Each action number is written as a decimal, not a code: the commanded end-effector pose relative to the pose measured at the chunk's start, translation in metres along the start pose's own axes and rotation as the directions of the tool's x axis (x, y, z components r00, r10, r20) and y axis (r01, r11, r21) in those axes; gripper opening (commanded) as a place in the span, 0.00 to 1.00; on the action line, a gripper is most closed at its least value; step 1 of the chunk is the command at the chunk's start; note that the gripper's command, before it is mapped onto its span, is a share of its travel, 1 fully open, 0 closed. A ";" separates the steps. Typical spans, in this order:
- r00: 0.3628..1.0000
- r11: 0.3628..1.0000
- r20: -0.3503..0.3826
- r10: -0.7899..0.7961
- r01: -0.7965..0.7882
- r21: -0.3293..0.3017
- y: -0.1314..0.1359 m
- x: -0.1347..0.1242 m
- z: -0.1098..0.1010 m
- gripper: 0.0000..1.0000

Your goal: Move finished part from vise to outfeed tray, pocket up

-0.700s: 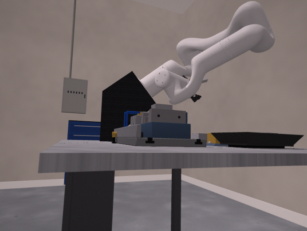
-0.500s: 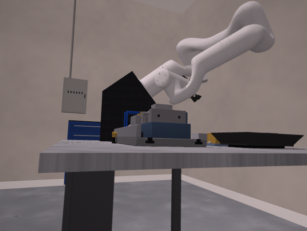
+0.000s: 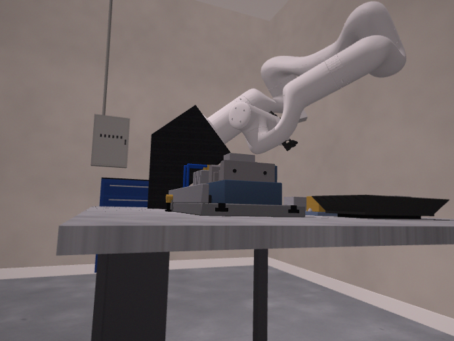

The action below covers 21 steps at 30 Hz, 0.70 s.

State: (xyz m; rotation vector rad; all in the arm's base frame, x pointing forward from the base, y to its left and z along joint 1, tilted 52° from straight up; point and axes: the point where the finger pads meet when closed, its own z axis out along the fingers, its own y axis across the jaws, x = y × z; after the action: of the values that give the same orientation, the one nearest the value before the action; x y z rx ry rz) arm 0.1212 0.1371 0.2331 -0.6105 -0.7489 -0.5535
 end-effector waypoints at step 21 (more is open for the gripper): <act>0.951 0.944 0.301 -0.068 0.160 -0.289 0.043 0.038 -0.153 1.00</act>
State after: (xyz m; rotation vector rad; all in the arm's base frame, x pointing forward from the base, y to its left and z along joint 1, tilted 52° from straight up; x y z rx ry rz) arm 0.2150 0.0732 0.1778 -0.8875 -0.9322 -0.6751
